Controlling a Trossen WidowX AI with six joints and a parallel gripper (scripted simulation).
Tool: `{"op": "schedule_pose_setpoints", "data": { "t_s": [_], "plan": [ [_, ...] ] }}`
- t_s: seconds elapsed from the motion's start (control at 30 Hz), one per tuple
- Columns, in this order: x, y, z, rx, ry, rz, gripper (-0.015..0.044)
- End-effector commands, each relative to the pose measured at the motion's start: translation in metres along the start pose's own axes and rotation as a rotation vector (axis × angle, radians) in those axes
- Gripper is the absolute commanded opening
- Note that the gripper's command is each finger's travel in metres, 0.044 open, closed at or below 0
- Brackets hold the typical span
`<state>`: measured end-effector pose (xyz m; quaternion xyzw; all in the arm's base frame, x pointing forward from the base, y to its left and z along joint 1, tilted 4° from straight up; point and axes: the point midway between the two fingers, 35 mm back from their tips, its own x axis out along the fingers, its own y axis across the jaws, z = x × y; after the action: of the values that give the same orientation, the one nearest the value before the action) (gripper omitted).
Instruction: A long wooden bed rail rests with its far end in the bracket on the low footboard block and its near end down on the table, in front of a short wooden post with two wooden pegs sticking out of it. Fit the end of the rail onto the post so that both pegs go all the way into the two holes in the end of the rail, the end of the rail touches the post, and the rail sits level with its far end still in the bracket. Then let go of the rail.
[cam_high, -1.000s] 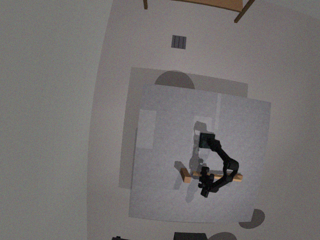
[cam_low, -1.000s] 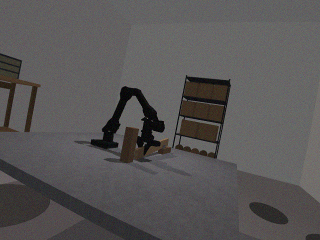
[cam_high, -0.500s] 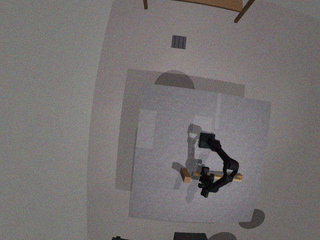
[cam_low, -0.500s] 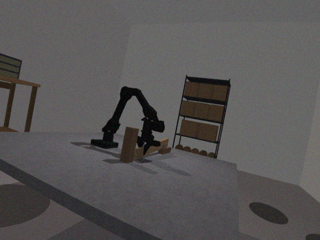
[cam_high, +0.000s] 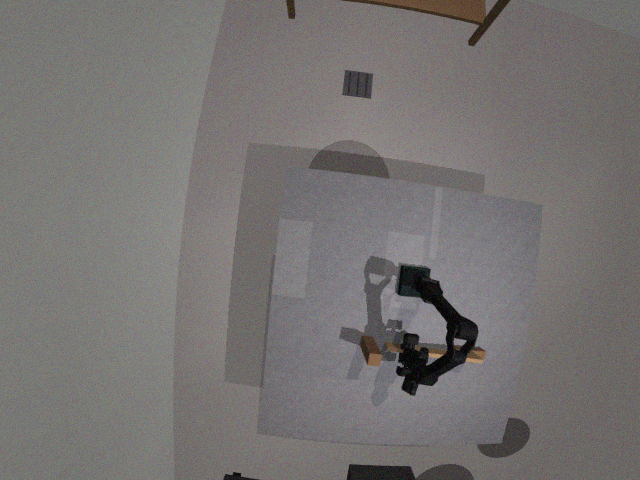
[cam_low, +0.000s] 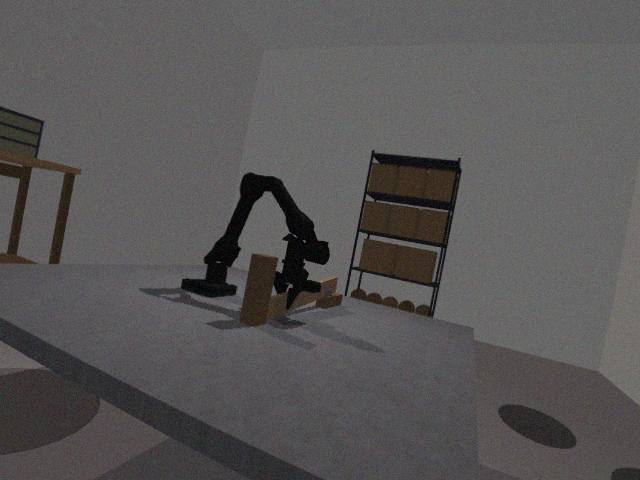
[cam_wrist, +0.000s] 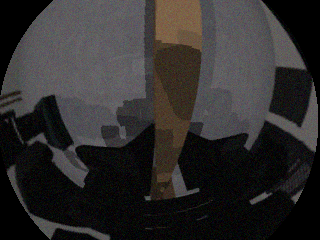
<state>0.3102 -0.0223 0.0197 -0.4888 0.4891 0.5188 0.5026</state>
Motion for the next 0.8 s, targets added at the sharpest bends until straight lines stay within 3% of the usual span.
{"op": "schedule_pose_setpoints", "data": {
  "t_s": [0.0, 0.77],
  "plan": [
    [-0.004, -0.001, 0.000, -0.001, -0.001, -0.004, 0.0000],
    [-0.015, -0.003, 0.000, -0.001, -0.001, -0.004, 0.0000]
  ]
}}
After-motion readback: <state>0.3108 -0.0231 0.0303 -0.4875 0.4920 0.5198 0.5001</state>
